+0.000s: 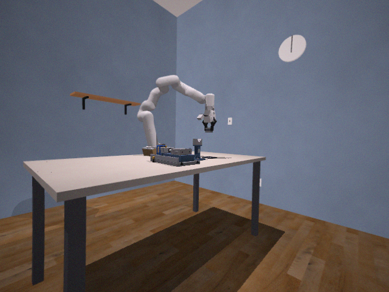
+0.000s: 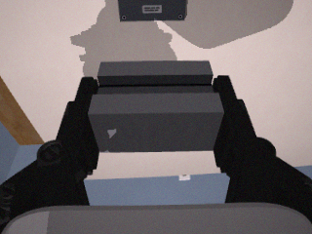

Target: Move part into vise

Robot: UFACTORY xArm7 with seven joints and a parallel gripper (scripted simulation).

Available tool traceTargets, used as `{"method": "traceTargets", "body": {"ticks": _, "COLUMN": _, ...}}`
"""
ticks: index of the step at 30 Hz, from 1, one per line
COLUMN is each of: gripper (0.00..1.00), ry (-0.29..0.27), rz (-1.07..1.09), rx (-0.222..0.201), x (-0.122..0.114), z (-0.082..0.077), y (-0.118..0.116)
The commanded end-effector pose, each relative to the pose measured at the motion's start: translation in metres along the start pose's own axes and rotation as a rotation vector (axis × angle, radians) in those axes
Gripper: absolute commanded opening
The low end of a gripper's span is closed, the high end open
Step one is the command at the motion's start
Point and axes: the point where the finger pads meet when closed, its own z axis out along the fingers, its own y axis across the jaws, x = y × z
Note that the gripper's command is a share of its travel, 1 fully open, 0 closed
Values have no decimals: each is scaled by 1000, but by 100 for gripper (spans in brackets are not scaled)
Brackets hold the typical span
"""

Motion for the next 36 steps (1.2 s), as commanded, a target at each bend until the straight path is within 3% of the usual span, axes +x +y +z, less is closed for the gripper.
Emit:
{"method": "traceTargets", "body": {"ticks": 1, "gripper": 0, "ry": -3, "rz": 8, "rx": 3, "x": 0, "z": -2, "y": -1}}
{"method": "traceTargets", "body": {"ticks": 36, "gripper": 0, "ry": 7, "rz": 261, "rx": 1, "x": 14, "z": 2, "y": -5}}
